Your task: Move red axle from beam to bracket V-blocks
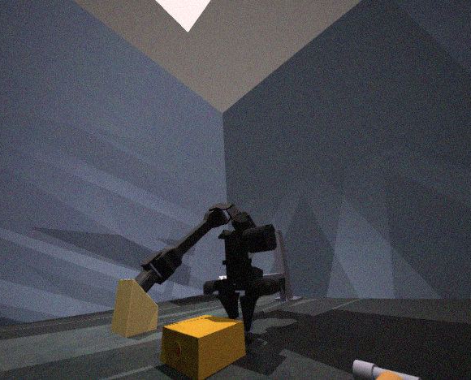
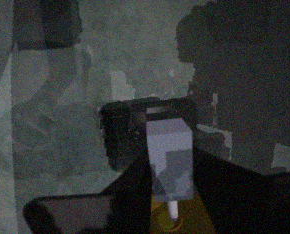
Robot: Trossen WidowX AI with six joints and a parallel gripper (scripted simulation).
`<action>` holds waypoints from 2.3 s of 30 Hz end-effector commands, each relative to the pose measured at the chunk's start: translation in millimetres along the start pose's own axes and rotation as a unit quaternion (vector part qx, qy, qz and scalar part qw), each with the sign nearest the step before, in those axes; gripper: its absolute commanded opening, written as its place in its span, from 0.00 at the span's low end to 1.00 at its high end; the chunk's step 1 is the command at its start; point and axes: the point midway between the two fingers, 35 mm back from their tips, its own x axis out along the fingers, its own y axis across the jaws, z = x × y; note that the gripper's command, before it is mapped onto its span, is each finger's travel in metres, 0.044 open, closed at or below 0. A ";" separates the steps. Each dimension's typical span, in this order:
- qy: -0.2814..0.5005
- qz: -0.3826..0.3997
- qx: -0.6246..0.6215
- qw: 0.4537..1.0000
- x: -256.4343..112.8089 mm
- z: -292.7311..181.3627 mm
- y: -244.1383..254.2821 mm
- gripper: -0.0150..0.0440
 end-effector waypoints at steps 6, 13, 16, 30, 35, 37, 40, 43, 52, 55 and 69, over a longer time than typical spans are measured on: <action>0.009 -0.002 0.001 1.000 -1.2 -22.6 1.4 0.25; 0.008 -0.002 0.001 1.000 -1.4 -29.7 2.6 0.25; 0.008 -0.002 0.001 1.000 -1.4 -29.7 2.6 0.25; 0.009 -0.002 0.001 1.000 -1.0 -2.3 -1.9 0.25; 0.007 -0.002 0.001 1.000 -1.0 28.7 -4.1 0.25; 0.007 -0.002 0.001 1.000 -0.6 29.5 -3.7 0.25; 0.007 -0.002 0.001 1.000 -0.4 29.1 -3.5 0.25; 0.007 -0.002 0.001 1.000 -2.7 28.9 -3.7 0.25; 0.009 -0.002 0.001 1.000 -16.5 28.0 -4.6 0.25; 0.009 -0.002 0.001 1.000 -21.3 27.7 -4.7 0.25; 0.010 -0.002 0.001 1.000 -43.7 26.9 -4.7 0.25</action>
